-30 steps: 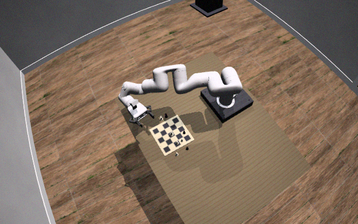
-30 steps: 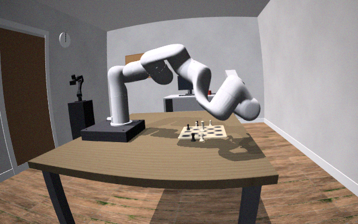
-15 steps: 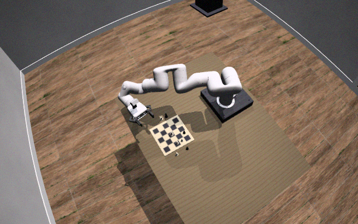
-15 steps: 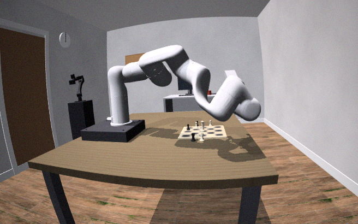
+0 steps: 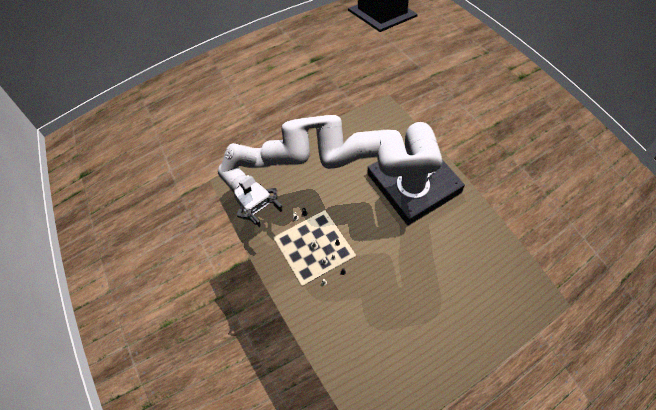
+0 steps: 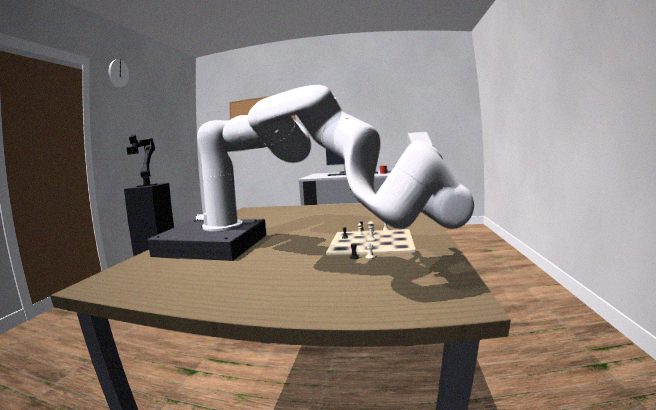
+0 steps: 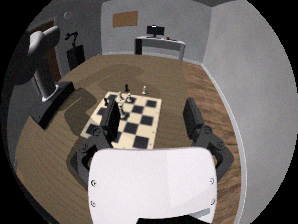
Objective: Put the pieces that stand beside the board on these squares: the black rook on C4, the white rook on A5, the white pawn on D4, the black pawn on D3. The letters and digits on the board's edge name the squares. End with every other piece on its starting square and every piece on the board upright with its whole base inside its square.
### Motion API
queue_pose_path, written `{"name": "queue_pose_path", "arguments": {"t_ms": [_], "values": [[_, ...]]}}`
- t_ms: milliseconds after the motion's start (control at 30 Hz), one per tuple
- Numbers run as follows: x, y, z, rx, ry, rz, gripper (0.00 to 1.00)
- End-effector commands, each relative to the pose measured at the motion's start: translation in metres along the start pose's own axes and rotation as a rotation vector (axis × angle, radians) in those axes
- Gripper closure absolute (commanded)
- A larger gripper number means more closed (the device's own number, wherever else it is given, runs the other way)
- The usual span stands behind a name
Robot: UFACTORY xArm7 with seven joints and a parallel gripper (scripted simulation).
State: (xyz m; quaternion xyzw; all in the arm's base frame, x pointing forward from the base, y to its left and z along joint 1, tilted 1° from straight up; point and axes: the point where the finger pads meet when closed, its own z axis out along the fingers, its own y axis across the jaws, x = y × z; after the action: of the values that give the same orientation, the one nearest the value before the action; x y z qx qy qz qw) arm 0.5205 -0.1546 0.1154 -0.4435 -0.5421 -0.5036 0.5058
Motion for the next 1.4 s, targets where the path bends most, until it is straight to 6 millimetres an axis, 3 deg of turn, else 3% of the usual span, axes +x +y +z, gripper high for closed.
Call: {"name": "queue_pose_path", "arguments": {"t_ms": [0,33,967,1033,1367], "values": [[-0.008,-0.014,-0.021,-0.021,-0.024,-0.004,0.0],[-0.016,-0.028,-0.039,-0.042,-0.043,-0.002,0.0],[-0.016,-0.028,-0.039,-0.042,-0.043,-0.002,0.0],[-0.032,-0.055,-0.07,-0.082,-0.075,0.007,0.0],[-0.032,-0.055,-0.07,-0.082,-0.075,0.007,0.0]]}}
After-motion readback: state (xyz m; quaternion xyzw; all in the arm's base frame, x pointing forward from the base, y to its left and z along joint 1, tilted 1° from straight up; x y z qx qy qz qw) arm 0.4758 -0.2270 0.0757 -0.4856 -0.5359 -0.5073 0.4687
